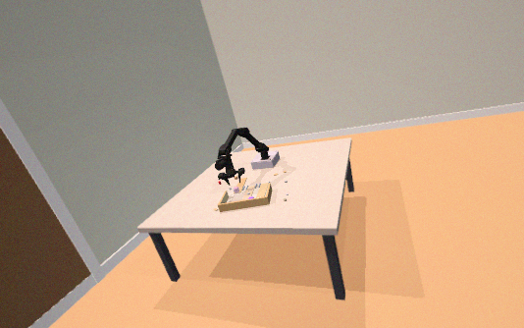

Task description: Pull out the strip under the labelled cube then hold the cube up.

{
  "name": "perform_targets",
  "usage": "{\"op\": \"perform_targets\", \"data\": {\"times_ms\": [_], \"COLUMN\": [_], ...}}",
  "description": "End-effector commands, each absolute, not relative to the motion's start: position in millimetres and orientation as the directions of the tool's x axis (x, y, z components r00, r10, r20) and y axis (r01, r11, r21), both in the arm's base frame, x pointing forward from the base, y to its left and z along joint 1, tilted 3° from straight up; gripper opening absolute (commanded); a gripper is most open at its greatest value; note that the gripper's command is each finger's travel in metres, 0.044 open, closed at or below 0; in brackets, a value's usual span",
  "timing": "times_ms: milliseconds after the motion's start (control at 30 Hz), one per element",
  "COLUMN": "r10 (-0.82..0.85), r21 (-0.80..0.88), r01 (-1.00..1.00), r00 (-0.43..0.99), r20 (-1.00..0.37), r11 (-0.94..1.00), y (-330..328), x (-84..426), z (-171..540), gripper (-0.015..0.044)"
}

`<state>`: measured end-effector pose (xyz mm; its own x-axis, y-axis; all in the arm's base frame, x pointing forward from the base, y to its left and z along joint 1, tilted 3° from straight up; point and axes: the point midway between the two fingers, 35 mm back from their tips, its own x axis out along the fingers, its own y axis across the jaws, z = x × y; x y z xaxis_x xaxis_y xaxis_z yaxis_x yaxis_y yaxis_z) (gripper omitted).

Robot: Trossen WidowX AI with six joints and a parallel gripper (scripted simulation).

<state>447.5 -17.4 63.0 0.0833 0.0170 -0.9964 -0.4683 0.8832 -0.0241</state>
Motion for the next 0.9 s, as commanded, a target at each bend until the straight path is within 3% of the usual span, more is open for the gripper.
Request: {"op": "perform_targets", "data": {"times_ms": [0,867], "r10": [0.013,0.013], "r21": [-0.027,-0.027], "r01": [-0.465,-0.465], "r00": [0.084,0.083], "r20": [-0.996,-0.996], "r11": [0.885,0.885], "y": [-17,-17], "x": [450,454], "z": [57,15], "gripper": [0.0256,0.025]}}
